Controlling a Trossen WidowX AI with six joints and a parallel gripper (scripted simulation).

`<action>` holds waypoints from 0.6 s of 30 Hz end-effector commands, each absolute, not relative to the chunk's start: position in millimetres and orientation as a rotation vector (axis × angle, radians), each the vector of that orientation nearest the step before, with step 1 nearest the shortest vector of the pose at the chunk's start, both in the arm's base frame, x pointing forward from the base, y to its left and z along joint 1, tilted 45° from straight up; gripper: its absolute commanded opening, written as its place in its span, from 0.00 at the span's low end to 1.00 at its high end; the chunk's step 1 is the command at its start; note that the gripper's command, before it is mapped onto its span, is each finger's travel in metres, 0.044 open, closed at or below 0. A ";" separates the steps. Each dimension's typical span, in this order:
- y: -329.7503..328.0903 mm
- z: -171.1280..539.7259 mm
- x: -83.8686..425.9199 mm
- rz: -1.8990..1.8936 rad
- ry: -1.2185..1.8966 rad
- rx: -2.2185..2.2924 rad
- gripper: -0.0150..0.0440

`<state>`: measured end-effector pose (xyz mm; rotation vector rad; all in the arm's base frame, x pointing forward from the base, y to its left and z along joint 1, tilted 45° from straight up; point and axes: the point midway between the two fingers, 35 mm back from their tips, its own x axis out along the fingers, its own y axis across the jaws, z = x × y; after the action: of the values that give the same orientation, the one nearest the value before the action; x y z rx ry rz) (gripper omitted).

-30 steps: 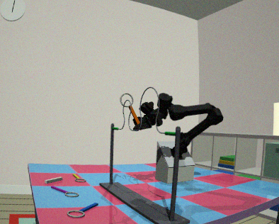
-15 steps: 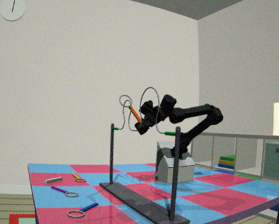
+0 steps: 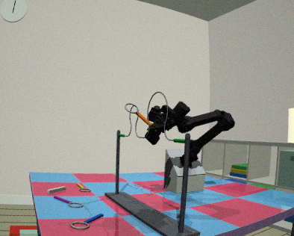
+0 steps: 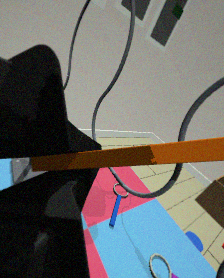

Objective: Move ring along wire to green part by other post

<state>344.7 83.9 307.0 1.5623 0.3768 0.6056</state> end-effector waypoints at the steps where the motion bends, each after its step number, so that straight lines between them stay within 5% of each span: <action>1: 83.7 310.6 345.7 0.615 0.368 1.654 0.00; 18: 76.1 337.1 346.2 0.679 0.303 2.027 0.00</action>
<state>344.7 78.1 334.5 1.9544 0.3147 0.6729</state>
